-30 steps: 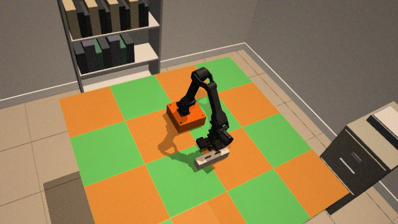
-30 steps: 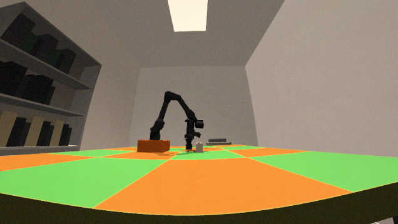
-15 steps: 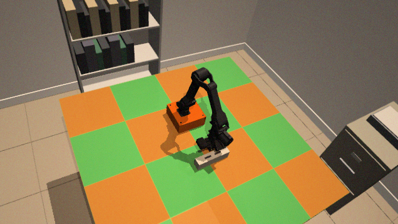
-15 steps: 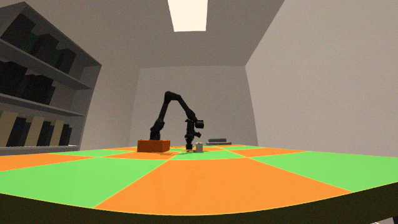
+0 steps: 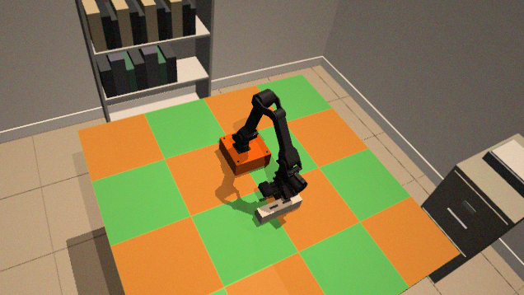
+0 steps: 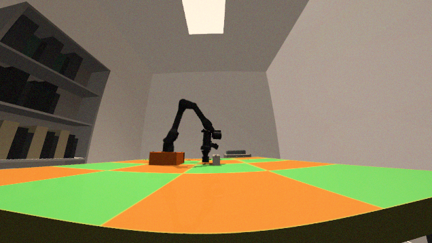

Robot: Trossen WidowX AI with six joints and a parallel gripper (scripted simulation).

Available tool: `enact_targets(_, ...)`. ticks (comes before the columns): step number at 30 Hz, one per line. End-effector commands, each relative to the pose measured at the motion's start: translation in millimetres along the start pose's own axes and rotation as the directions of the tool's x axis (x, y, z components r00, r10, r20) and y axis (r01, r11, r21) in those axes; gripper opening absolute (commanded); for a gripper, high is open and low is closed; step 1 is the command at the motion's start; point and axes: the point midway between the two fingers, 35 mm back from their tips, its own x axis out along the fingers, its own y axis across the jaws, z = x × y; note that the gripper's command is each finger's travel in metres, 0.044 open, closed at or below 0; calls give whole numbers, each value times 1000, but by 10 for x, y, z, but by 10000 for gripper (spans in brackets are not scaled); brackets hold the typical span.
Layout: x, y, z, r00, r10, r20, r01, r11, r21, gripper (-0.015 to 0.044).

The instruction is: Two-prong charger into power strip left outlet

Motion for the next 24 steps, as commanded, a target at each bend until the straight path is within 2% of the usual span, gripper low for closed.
enact_targets(1,-5,-5,18,1000,-4,2,4,1000,-3,0)
enact_targets(24,-8,-5,61,1000,-4,2,4,1000,-3,0)
